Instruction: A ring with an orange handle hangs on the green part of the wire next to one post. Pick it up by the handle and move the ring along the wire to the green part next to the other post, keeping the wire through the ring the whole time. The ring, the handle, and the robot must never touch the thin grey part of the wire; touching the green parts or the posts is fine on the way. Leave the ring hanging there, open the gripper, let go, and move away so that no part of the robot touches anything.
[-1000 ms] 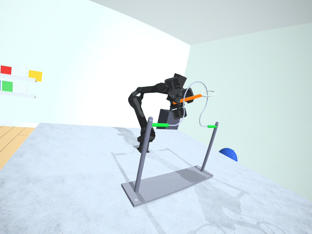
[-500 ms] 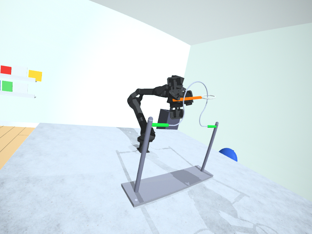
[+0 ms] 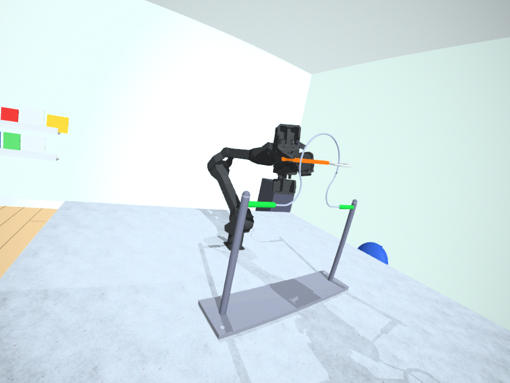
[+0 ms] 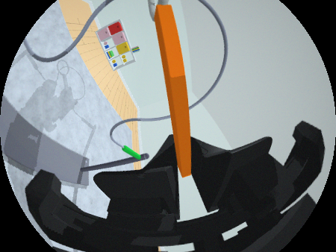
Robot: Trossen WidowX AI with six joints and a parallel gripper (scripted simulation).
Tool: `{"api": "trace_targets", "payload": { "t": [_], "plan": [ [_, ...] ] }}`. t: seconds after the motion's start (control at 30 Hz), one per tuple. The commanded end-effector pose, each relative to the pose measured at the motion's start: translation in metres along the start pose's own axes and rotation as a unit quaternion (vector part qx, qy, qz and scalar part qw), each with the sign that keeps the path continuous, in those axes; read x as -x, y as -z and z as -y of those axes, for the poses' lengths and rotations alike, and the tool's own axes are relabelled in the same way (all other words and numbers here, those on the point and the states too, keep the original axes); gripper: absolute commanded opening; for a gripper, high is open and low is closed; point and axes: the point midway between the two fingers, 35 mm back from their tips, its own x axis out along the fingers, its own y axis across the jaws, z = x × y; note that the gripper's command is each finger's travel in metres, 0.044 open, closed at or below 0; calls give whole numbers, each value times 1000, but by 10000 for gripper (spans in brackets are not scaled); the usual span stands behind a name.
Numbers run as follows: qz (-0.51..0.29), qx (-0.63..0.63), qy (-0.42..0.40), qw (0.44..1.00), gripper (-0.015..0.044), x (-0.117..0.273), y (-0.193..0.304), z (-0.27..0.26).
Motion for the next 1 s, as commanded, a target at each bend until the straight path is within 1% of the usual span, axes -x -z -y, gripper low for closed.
{"api": "trace_targets", "payload": {
  "t": [0.0,0.97],
  "plan": [
    [6,29,19,999,-150,1,0,2],
    [26,191,126,973,-150,1,-3,17]
  ]
}}
